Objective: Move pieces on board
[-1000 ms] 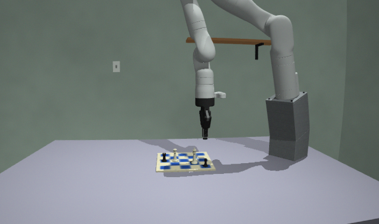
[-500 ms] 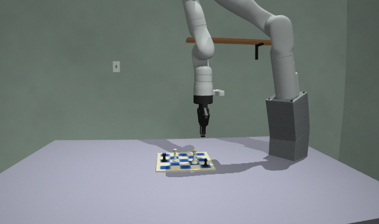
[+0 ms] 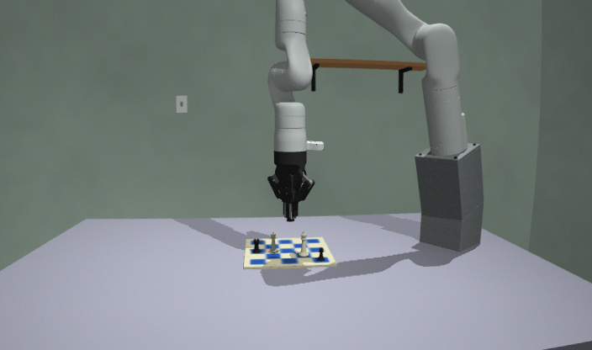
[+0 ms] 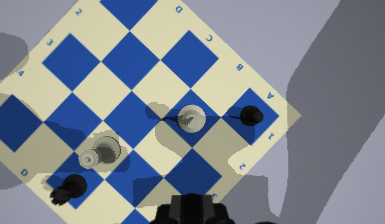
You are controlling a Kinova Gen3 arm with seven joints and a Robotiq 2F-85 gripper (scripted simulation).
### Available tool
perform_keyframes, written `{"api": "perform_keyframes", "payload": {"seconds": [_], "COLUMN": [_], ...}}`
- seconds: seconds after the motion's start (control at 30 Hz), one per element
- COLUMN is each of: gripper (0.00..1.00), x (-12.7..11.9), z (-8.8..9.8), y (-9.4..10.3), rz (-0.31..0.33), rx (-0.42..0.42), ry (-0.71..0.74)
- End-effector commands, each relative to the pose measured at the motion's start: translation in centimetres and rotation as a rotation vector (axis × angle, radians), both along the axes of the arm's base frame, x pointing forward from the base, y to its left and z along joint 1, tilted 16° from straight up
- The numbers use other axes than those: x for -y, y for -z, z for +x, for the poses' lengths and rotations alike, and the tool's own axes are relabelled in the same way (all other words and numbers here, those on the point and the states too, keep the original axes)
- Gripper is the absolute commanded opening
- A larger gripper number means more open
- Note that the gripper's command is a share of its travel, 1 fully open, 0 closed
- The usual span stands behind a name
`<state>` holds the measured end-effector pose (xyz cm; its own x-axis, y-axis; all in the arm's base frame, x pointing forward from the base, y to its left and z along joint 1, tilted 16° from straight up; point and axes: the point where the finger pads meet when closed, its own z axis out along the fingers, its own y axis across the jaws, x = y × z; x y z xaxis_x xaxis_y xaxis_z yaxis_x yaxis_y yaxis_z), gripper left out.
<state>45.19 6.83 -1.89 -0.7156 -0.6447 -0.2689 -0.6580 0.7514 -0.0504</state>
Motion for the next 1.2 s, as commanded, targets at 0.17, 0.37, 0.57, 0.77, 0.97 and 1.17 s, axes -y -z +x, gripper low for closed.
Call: {"api": "perform_keyframes", "payload": {"seconds": [0.17, 0.37, 0.57, 0.77, 0.97, 1.17], "gripper": [0.0, 0.0, 0.0, 0.0, 0.0, 0.0], "x": [-0.4, -0.5, -0.5, -0.8, -1.2, -1.4], "z": [0.2, 0.3, 0.4, 0.8, 1.5, 2.0], "y": [-0.3, -0.2, 0.2, 2.0, 4.8, 6.6], "rz": [-0.002, -0.002, -0.001, -0.001, -0.001, -0.001], "rx": [0.007, 0.007, 0.007, 0.007, 0.007, 0.007], "ry": [-0.012, -0.012, -0.012, -0.012, -0.012, -0.012]}}
